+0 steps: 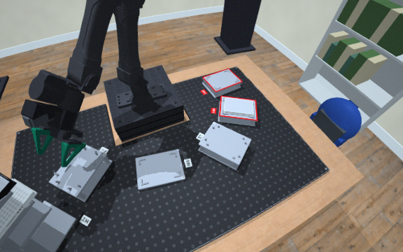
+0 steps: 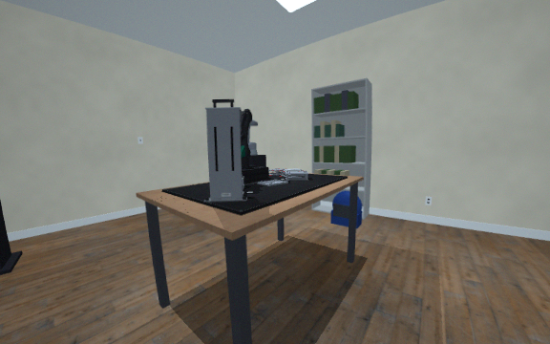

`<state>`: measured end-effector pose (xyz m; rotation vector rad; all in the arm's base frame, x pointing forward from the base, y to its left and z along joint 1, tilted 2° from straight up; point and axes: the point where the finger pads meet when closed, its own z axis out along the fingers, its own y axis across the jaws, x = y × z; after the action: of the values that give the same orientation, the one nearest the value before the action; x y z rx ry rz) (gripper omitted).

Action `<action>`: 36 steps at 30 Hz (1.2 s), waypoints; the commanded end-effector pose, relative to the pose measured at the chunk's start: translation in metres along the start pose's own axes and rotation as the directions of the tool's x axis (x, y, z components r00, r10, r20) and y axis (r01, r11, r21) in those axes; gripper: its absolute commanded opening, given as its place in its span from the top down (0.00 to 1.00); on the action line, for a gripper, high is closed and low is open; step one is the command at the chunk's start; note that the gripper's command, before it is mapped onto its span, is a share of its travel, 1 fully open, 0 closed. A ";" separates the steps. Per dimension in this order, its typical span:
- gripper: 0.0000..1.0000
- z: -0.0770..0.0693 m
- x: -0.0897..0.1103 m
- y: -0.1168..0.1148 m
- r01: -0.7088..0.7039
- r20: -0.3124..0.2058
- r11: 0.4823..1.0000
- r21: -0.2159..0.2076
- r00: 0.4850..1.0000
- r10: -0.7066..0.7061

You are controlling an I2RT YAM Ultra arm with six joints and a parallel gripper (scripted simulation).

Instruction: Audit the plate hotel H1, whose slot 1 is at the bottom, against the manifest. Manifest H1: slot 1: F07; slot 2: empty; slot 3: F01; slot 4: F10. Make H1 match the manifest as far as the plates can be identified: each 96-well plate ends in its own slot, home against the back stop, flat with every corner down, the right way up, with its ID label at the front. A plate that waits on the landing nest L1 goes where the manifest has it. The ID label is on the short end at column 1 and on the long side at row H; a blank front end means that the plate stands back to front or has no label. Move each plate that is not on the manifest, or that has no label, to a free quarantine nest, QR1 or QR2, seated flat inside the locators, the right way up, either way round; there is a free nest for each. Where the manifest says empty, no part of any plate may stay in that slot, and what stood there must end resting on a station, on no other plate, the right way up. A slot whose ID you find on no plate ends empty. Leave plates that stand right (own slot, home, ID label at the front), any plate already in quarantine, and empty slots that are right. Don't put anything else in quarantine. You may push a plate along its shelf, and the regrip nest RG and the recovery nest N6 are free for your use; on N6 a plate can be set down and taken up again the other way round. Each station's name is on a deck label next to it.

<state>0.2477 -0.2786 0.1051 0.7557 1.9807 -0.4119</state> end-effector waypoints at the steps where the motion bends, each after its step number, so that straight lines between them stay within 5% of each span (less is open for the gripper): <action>1: 0.00 0.002 -0.017 -0.002 0.010 0.053 1.000 0.006 0.999 -0.010; 18: 0.00 0.026 -0.023 -0.002 0.009 0.054 1.000 0.006 0.998 -0.010; 36: 0.00 0.026 -0.023 -0.002 0.009 0.054 1.000 0.006 0.998 -0.010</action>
<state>0.2701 -0.2998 0.1051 0.7414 1.9551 -0.4287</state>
